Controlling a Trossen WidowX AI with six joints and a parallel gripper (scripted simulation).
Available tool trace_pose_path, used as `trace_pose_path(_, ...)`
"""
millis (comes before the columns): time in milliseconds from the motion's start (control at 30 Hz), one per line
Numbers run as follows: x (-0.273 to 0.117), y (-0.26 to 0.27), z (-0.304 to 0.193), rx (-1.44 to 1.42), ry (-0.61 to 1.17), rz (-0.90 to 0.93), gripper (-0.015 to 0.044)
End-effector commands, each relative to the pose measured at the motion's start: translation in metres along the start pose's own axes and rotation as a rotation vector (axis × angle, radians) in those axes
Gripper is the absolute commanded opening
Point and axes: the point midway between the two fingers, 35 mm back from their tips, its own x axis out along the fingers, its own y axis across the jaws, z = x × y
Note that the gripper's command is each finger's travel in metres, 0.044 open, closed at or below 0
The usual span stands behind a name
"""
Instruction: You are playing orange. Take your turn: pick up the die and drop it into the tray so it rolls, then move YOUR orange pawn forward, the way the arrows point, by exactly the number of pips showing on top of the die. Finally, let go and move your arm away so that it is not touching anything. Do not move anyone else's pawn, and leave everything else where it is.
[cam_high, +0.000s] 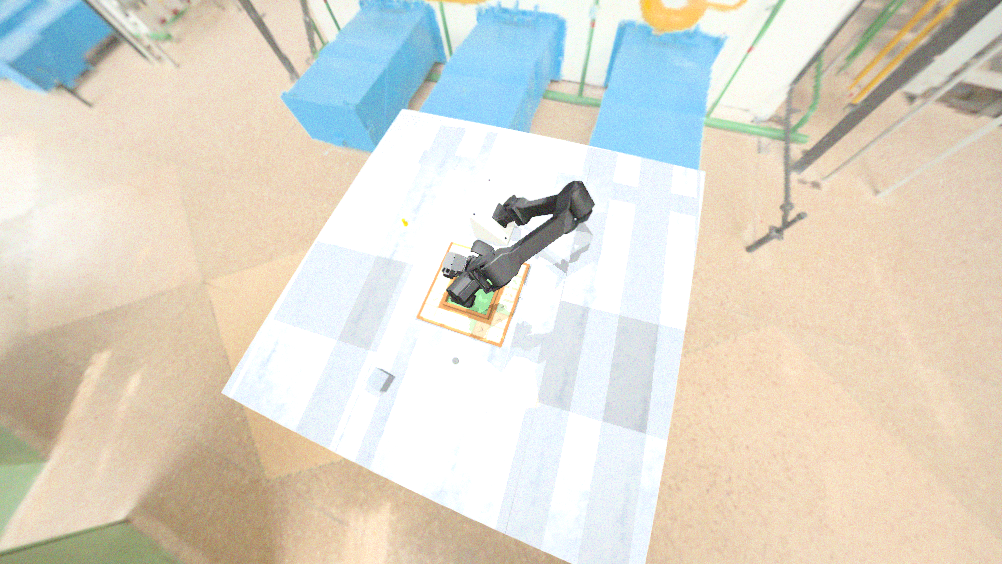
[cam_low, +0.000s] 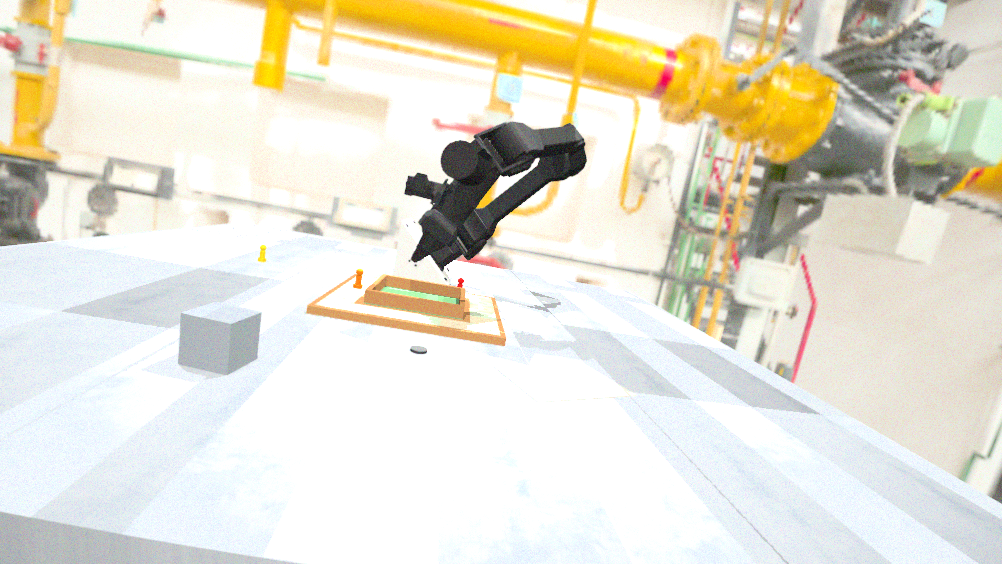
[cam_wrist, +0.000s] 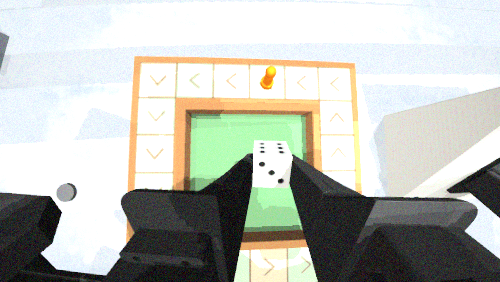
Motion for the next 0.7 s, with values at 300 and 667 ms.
trace_pose_path(300,0.0,0.0,0.0,0.053,-0.369,0.096,0.0)
trace_pose_path(667,-0.048,0.004,-0.005,0.053,-0.37,0.096,0.0)
